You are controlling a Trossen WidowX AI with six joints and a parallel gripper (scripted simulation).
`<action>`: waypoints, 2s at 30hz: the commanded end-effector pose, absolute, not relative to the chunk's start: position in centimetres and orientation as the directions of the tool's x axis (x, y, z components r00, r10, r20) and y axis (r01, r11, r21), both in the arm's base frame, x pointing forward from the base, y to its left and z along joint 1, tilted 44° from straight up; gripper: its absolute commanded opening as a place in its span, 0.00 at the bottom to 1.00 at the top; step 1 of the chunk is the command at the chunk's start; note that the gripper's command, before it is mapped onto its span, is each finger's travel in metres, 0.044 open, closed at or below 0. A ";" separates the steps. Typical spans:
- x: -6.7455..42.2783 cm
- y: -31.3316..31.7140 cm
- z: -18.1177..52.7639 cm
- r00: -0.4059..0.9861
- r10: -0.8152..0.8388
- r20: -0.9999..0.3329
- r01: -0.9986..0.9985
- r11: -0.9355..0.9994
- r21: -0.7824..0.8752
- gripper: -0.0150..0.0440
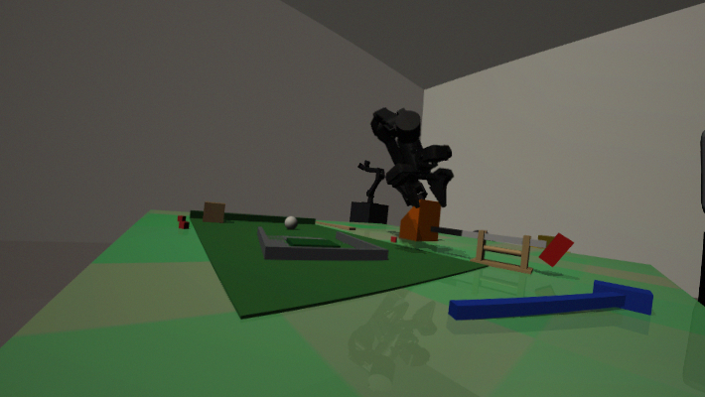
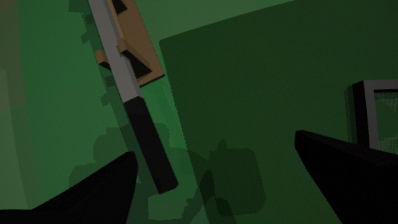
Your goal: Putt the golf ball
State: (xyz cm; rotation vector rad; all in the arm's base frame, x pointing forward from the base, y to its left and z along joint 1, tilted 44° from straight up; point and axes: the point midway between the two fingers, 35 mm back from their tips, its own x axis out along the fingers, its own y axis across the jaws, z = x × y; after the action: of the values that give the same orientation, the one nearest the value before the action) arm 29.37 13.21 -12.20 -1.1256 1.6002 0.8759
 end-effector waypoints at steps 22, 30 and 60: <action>23.6 12.7 -16.4 -0.149 -0.444 -0.884 -0.988 0.037 0.148 1.00; 23.3 11.4 -17.8 -0.149 -0.444 -0.883 -0.988 0.037 0.148 1.00; 23.1 10.0 -19.3 -0.151 -0.442 -0.884 -0.988 0.044 0.147 0.51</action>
State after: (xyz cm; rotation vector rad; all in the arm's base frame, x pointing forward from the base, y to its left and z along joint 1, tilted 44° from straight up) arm 23.04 9.99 -19.34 -1.4580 1.6703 1.0634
